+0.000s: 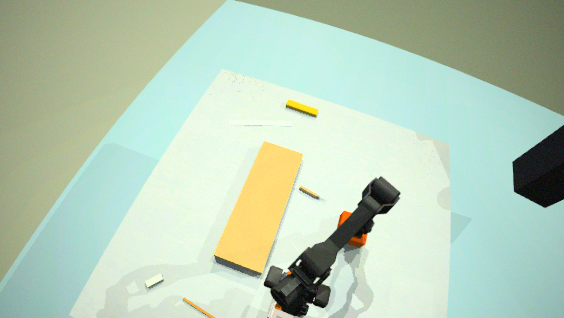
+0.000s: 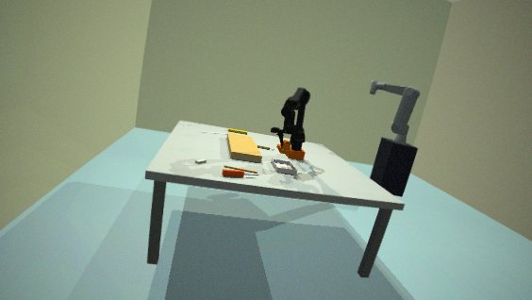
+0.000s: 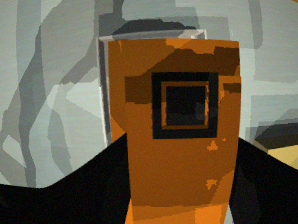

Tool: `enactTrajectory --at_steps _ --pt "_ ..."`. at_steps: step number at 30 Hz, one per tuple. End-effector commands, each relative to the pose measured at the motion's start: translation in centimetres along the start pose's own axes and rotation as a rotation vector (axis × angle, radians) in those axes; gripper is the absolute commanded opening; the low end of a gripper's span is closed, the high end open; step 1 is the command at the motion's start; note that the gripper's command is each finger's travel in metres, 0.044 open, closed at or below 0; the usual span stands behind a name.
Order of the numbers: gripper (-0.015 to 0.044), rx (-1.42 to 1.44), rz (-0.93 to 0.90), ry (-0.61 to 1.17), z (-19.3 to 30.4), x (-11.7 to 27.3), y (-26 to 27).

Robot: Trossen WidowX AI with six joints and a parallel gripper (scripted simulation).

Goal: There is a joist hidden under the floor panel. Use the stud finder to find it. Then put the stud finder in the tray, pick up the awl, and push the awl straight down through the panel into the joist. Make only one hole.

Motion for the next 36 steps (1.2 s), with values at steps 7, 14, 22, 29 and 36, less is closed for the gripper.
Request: enactTrajectory --at_steps 7,14,22,29,36 --pt "0.0000 0.044 -0.005 -0.015 -0.1 -0.2 1.6" --pt "0.0000 0.044 -0.005 -0.015 0.0 -1.5 1.5" --pt "0.0000 0.044 -0.005 -0.015 0.3 -3.0 1.4" --pt "0.0000 0.044 -0.005 -0.015 0.7 -4.3 1.3" --pt "0.0000 0.044 -0.005 -0.015 1.0 -5.6 1.2"
Point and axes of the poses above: the point midway between the two fingers, 35 mm back from their tips, its own x axis back along the fingers, its own y axis across the jaws, z = x × y, the point moved 6 cm from there along x, back along the fingers, and after that the axes turned 11 degrees about -x, right-handed, at the moved point
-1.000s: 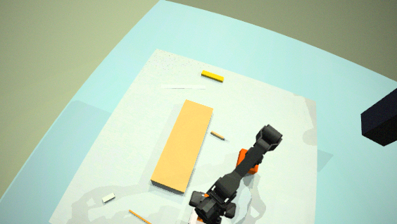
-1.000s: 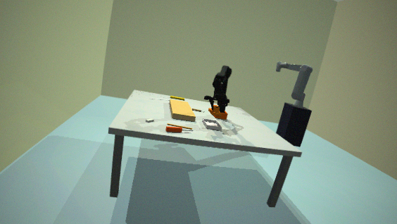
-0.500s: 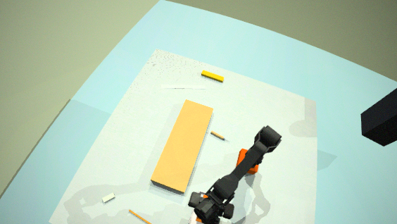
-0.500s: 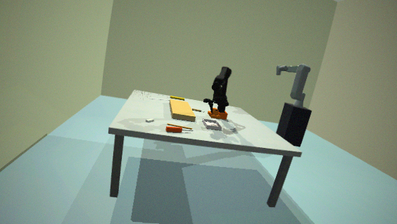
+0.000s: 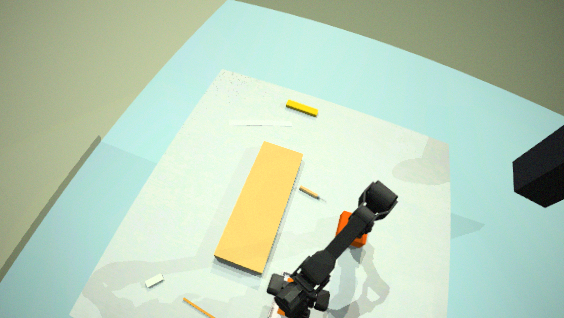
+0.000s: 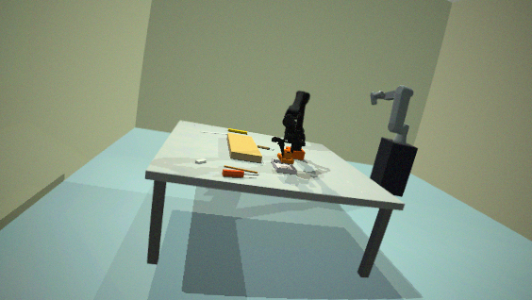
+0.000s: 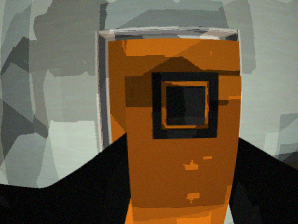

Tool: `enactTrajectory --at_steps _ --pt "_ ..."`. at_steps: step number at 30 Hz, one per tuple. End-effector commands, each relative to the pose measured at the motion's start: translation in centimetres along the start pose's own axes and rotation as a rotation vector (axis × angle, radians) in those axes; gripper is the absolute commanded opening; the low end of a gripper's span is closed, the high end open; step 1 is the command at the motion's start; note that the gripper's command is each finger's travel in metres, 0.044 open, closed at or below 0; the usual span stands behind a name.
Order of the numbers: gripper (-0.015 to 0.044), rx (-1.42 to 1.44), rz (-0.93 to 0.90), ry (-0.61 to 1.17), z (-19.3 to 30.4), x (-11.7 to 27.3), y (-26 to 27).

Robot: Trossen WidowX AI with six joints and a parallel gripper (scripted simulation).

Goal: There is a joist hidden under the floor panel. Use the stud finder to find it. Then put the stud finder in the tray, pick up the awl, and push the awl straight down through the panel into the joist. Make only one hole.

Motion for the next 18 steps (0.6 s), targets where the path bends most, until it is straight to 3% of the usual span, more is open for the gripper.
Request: enactTrajectory --at_steps 1,18 --pt "0.0000 0.004 0.001 -0.003 0.2 -0.6 0.0" --pt "0.0000 0.004 0.001 -0.002 1.1 -3.0 -0.1"
Point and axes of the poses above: the point midway between the two fingers, 35 mm back from their tips, its own x axis back along the fingers, its own y axis across the jaws, z = x × y, the point moved 6 cm from there along x, back along the fingers, and after that the axes turned 11 degrees about -x, right-handed, at the moved point
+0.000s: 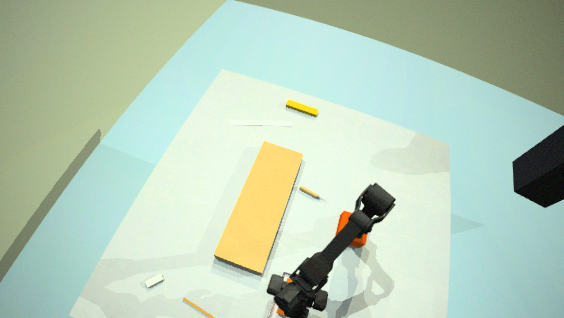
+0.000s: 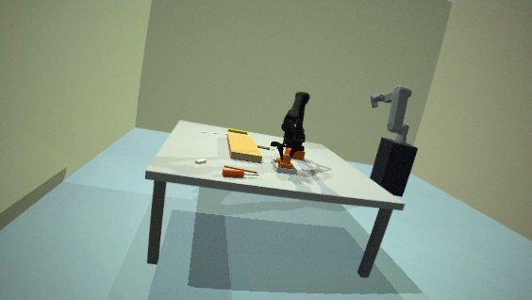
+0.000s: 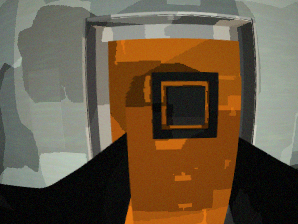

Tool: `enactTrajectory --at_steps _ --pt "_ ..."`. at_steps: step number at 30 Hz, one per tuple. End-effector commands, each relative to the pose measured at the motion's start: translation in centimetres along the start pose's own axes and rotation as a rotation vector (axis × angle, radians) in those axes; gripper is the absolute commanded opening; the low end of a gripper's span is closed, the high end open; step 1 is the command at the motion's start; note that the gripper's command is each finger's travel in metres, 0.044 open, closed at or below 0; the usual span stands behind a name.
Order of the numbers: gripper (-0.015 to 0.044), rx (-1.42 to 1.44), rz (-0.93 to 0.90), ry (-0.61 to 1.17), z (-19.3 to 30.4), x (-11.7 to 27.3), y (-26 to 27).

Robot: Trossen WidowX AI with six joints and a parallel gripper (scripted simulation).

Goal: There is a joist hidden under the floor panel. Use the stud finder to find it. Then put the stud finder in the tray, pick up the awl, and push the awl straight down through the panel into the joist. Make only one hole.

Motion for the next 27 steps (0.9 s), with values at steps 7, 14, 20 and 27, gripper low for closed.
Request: enactTrajectory --at_steps 7,14,20,27 --pt "0.0000 0.004 -0.001 -0.002 0.5 -1.4 0.0" --pt "0.0105 0.000 0.000 0.003 0.5 -1.5 -0.1" --pt "0.0263 0.000 0.000 0.003 0.5 -1.5 -0.1" --pt "0.0440 0.000 0.000 0.003 -0.9 2.0 0.0"
Point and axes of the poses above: the point midway between the two fingers, 35 mm back from their tips, its own x axis back along the fingers, its own y axis across the jaws, z = x × y, the point moved 6 cm from there along x, back along the fingers, and after that the axes turned 11 degrees about -x, right-handed, at the moved point
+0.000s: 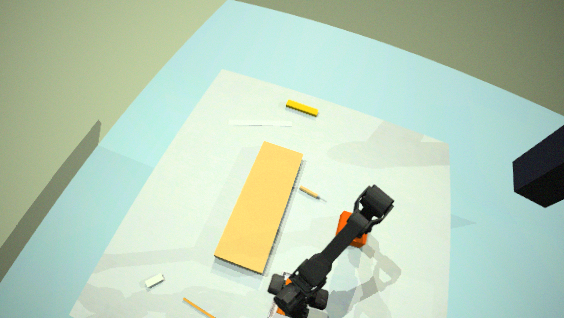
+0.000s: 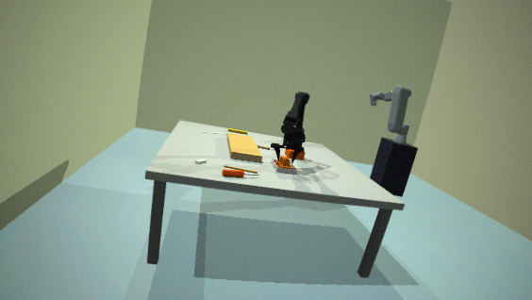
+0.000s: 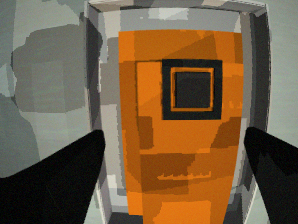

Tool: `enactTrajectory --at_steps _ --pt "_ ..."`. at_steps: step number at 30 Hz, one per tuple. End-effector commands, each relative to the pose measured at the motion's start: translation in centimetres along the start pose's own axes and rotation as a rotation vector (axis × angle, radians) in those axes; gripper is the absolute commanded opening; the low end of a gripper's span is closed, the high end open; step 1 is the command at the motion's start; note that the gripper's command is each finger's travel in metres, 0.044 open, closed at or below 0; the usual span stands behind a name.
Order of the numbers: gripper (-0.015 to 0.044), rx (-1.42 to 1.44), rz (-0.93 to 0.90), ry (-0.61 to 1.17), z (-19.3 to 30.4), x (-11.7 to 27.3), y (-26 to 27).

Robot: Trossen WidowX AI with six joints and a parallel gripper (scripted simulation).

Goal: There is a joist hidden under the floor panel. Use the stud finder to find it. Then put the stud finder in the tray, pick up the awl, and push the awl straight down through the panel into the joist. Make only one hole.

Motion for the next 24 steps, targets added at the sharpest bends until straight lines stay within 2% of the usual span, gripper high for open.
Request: enactTrajectory --at_steps 1,4,7,8,10,17,24 --pt "0.0440 0.000 0.012 -0.036 -1.7 4.0 0.0" --pt "0.0440 0.000 0.011 -0.035 -2.3 8.1 0.4" --pt "0.0440 0.000 0.011 -0.034 -2.3 8.4 0.4" --pt "0.0440 -0.006 0.010 -0.037 -2.1 7.4 0.1" --pt "0.0440 -0.076 0.027 -0.023 -1.2 7.3 -1.9" --pt "0.0440 -0.455 0.109 0.045 5.5 7.6 -10.9" --pt "0.0440 -0.839 0.172 0.103 14.5 8.7 -16.9"
Point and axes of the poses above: the point midway between the two fingers, 35 mm back from their tips, its own x axis back along the fingers, its own y axis across the jaws, z = x × y, the point moved 6 cm from there along x, back along the fingers, and after that the axes turned 11 degrees about -x, right-handed, at the moved point
